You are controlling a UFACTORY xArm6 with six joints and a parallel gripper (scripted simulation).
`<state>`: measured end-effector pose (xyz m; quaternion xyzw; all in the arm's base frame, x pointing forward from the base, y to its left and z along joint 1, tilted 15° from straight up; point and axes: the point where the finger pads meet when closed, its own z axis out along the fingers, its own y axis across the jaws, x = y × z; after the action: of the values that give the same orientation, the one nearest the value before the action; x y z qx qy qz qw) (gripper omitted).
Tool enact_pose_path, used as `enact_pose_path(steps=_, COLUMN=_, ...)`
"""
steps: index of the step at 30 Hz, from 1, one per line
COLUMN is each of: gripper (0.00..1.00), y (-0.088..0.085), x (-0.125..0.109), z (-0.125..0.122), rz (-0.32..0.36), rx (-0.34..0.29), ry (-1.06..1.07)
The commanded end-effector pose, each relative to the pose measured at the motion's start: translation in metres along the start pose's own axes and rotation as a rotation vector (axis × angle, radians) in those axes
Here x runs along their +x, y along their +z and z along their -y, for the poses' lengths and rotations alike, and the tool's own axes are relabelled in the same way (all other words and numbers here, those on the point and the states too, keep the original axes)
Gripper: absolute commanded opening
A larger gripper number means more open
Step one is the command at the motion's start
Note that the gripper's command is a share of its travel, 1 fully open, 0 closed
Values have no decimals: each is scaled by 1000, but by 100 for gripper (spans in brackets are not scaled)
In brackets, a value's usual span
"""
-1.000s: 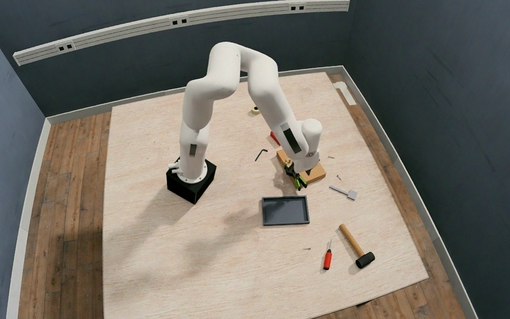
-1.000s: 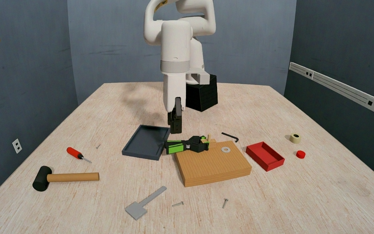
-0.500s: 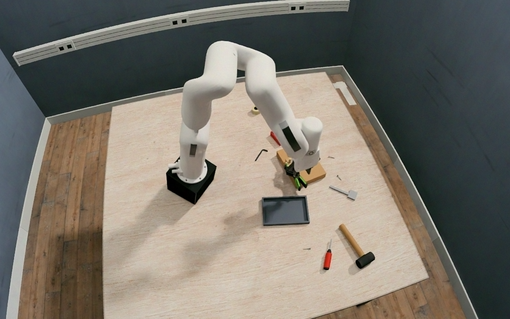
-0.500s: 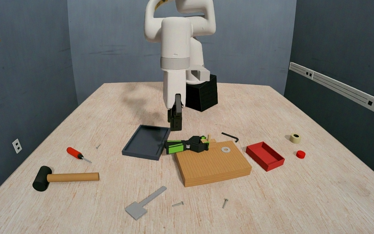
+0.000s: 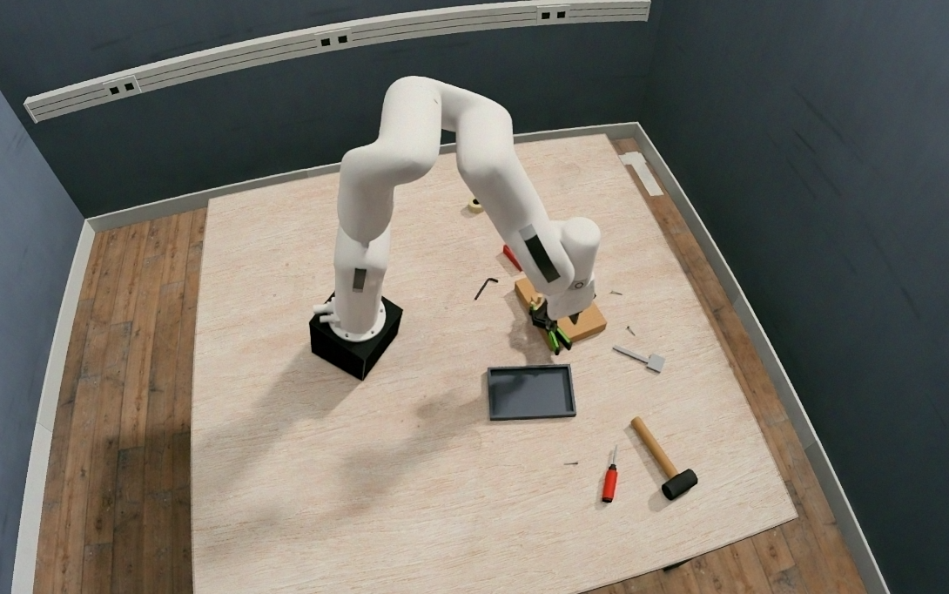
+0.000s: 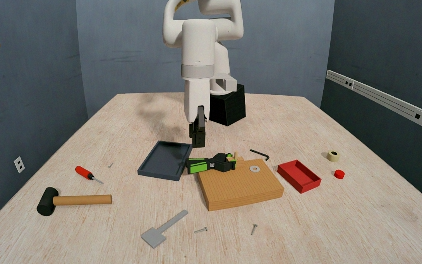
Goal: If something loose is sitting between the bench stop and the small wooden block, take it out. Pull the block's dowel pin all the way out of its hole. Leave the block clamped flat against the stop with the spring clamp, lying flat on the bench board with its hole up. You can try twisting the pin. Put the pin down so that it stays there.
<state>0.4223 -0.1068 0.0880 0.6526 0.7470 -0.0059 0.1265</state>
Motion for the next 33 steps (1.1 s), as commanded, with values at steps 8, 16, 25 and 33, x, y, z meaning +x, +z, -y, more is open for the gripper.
enact_pose_path(steps=8, gripper=50, y=-1, x=3, z=-2, rz=1, rx=-3, ry=42)
enact_pose_path(steps=16, gripper=50, y=-2, x=11, z=-3, rz=0, rx=-3, ry=154)
enact_pose_path(steps=25, gripper=50, y=-4, x=22, z=-4, rz=-1, rx=-2, ry=315)
enact_pose_path(steps=33, gripper=50, y=-6, x=39, z=-6, rz=-2, rx=-1, ry=555)
